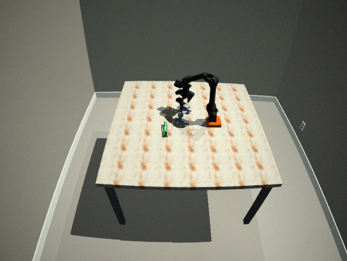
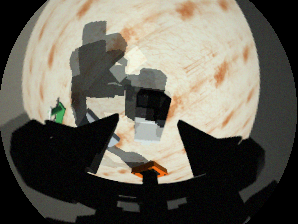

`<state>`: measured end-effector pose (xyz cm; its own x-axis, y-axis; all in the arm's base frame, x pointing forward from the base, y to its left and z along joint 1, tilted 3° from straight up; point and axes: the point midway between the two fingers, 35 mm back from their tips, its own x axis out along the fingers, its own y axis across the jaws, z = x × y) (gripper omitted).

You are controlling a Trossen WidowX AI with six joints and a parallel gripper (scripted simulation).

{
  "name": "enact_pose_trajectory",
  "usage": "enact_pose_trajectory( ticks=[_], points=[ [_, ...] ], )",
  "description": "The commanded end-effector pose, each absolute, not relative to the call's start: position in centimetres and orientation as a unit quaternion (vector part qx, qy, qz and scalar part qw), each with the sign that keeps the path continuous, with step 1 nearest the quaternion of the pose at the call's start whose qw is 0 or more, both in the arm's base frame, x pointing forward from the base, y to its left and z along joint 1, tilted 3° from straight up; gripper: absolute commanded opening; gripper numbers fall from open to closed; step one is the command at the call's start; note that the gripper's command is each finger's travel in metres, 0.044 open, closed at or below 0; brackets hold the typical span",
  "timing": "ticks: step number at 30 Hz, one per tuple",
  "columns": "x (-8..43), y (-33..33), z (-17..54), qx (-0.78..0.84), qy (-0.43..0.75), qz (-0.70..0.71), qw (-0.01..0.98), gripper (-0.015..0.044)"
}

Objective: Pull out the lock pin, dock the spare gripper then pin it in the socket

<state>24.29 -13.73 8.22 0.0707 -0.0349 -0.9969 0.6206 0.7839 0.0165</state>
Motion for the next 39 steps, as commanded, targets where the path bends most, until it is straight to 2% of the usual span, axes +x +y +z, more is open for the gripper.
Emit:
enact_pose_trajectory(
  ticks=[1, 28, 37, 39],
  points=[
    [24.1, -13.7, 7.2, 0.229, 0.643, -0.238, 0.691, 0.0440],
    [24.1, -13.7, 3.7, 0.229, 0.644, -0.238, 0.690, 0.0440],
    [24.1, -13.7, 3.7, 0.229, 0.644, -0.238, 0.690, 0.0204],
    [24.1, -13.7, 3.7, 0.229, 0.644, -0.238, 0.690, 0.0190]
  ],
)
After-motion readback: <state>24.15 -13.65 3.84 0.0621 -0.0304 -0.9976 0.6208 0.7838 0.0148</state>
